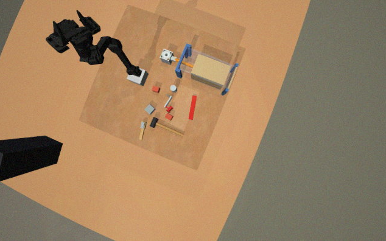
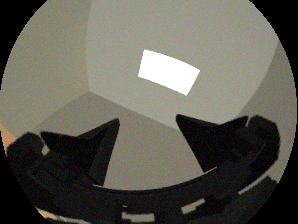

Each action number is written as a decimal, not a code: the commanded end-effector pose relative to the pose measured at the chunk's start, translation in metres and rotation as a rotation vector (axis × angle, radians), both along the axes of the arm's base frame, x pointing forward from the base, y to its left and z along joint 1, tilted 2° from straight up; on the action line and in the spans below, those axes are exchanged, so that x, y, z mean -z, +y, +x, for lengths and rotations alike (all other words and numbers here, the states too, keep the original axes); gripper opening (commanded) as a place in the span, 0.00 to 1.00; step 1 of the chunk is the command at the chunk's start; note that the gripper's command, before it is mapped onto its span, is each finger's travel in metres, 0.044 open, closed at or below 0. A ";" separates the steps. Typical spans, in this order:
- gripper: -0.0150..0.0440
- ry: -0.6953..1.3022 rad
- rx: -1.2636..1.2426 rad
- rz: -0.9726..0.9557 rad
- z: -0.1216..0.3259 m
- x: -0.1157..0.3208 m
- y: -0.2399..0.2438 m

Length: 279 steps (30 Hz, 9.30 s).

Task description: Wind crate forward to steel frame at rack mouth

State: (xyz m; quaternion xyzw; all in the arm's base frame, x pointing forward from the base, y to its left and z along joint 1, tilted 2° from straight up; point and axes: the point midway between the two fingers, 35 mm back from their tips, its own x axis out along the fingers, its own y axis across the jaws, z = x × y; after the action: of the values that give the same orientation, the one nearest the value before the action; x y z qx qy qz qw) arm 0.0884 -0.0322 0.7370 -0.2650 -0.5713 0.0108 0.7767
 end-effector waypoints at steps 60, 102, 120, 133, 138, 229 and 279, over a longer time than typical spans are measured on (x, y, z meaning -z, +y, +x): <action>1.00 2.277 0.474 -0.937 0.287 0.676 -0.144; 1.00 2.336 0.257 -1.236 0.261 0.767 -0.121; 0.80 2.329 0.265 -1.228 0.263 0.763 -0.121; 0.65 2.329 0.265 -1.228 0.263 0.763 -0.121; 0.59 2.329 0.265 -1.228 0.263 0.763 -0.121; 0.25 1.570 0.001 -1.975 0.246 0.595 0.145; 0.25 0.427 -0.401 -2.572 0.097 0.624 0.278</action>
State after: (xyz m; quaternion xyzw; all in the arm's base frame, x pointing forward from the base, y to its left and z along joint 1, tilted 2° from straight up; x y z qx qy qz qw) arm 0.1864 0.2470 0.1125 -0.7149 -0.0341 0.6981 0.0167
